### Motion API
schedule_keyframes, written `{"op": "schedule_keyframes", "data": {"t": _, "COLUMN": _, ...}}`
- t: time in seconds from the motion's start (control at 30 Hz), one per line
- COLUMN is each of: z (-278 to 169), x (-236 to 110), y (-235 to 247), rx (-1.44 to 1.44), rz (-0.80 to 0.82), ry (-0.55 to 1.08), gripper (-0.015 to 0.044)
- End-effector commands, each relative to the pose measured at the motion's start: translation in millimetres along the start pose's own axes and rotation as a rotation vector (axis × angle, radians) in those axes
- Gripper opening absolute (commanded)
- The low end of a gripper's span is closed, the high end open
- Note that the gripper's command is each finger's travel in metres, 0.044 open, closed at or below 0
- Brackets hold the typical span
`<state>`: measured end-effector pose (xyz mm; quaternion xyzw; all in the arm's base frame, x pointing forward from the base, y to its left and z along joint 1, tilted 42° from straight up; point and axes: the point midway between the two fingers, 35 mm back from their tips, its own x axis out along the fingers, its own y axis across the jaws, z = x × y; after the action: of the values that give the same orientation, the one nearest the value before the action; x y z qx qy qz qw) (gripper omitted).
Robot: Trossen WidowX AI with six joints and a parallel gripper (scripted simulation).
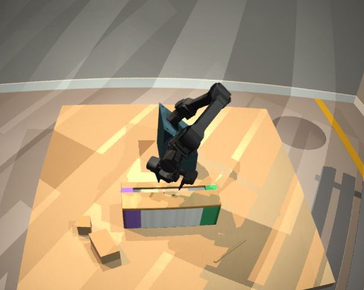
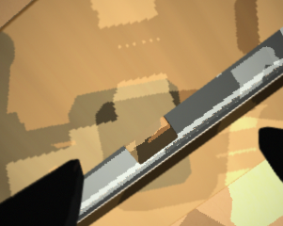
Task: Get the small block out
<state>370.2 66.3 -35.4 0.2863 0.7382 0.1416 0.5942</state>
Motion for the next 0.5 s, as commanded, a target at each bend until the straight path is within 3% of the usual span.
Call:
{"op": "schedule_keyframes", "data": {"t": 0.0, "z": -19.1, "x": 0.0, "y": -58.7, "rx": 0.927, "rz": 0.185, "ry": 0.308, "gripper": 0.04}}
{"op": "schedule_keyframes", "data": {"t": 0.07, "z": -21.8, "x": -0.7, "y": -66.3, "rx": 1.073, "rz": 0.208, "ry": 0.366, "gripper": 0.04}}
{"op": "schedule_keyframes", "data": {"t": 0.47, "z": -22.0, "x": 0.1, "y": -66.7, "rx": 1.083, "rz": 0.21, "ry": 0.37, "gripper": 0.04}}
